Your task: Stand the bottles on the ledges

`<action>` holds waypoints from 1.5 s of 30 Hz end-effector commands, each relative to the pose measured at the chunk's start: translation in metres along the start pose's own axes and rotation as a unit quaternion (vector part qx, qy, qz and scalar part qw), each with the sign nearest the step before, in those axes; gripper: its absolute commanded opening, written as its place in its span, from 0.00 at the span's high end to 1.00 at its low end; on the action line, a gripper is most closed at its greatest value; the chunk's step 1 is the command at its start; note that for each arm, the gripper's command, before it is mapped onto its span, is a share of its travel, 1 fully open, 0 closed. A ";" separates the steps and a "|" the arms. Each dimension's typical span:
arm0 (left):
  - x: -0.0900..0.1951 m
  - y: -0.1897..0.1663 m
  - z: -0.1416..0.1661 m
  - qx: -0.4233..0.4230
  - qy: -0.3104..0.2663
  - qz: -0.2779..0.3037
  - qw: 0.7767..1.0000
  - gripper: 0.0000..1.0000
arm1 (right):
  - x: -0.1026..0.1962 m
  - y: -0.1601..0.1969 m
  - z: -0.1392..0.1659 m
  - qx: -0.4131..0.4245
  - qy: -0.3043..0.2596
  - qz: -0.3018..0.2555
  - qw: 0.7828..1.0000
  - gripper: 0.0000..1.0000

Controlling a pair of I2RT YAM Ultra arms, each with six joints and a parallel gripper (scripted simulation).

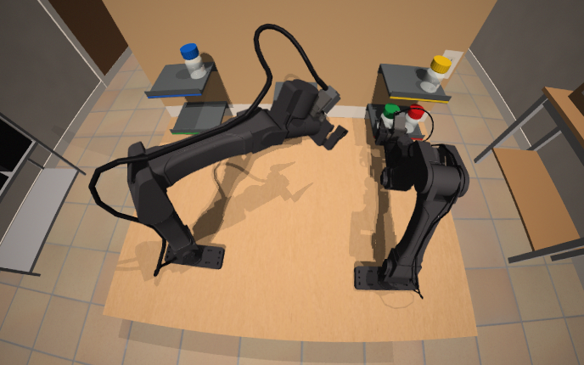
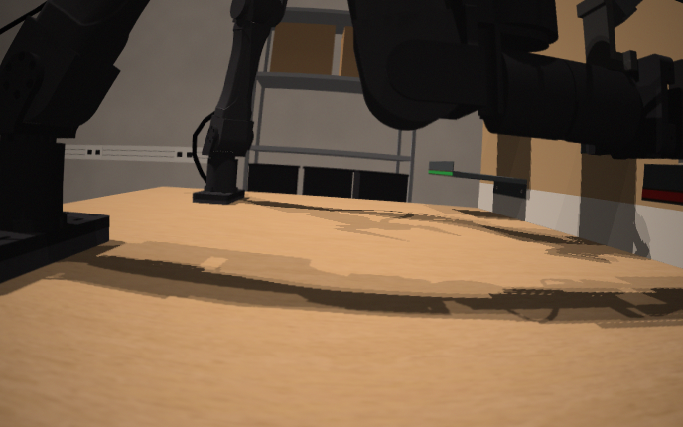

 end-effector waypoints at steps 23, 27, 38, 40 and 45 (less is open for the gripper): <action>0.008 -0.003 -0.014 0.001 -0.017 0.002 1.000 0.00 | -0.004 -0.012 -0.078 0.002 -0.017 -0.005 1.000 0.50; 0.008 -0.003 -0.014 0.001 -0.017 0.002 1.000 0.00 | 0.000 -0.012 -0.077 0.002 -0.018 -0.005 1.000 0.50; 0.008 -0.003 -0.014 0.001 -0.017 0.002 1.000 0.00 | 0.011 -0.016 -0.074 0.002 -0.017 0.003 1.000 0.50; 0.008 -0.003 -0.014 0.001 -0.017 0.002 1.000 0.00 | 0.013 -0.017 -0.074 0.002 -0.018 0.005 1.000 0.50; 0.008 -0.003 -0.014 0.001 -0.017 0.002 1.000 0.00 | 0.022 -0.018 -0.074 0.002 -0.019 0.010 1.000 0.50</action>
Point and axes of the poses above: on each arm, the point where the finger pads meet when closed, its own x axis back along the fingers, its own y axis across the jaws, z = x × y, the point moved 5 cm from there along x, back along the fingers, and after that the axes turned 10 degrees about x, right-handed, at the moved point
